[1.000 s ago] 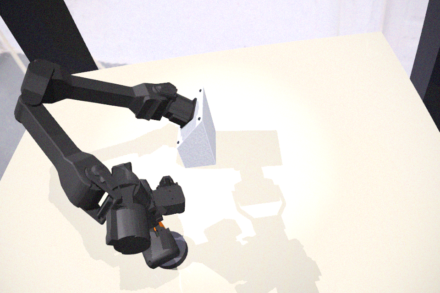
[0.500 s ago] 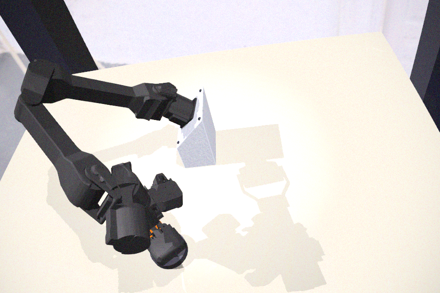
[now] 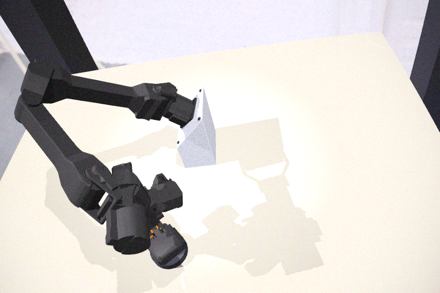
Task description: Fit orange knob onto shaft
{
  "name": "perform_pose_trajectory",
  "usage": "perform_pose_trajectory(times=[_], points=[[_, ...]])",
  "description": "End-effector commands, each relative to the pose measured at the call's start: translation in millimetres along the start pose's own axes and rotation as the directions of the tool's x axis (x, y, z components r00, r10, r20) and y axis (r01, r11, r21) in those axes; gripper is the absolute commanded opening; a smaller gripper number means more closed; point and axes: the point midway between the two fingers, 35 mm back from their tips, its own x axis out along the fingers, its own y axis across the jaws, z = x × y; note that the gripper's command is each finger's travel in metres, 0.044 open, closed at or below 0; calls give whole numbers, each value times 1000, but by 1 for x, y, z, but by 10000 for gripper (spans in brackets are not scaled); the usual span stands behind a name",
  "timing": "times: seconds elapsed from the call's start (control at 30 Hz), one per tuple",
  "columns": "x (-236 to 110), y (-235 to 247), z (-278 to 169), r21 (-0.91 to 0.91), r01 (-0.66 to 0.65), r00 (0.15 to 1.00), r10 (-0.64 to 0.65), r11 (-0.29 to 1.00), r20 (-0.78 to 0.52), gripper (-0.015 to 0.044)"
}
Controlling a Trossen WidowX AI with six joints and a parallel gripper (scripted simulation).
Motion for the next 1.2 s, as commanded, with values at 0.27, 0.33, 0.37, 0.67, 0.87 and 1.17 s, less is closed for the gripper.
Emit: perform_pose_trajectory(times=[0.27,0.33,0.37,0.67,0.87,1.17], points=[[-4,-1,-1,-85,1,1000,-1,996,-3,0],[-4,-1,-1,-167,1,1000,-1,986,-3,0],[-4,-2,-1,-197,0,1000,-1,980,-3,0],[-1,0,0,-208,0,1000,-1,978,-3,0],[0,-1,-1,-208,0,1000,-1,978,-3,0],[-3,-1,-1,-208,0,1000,-1,978,-3,0]])
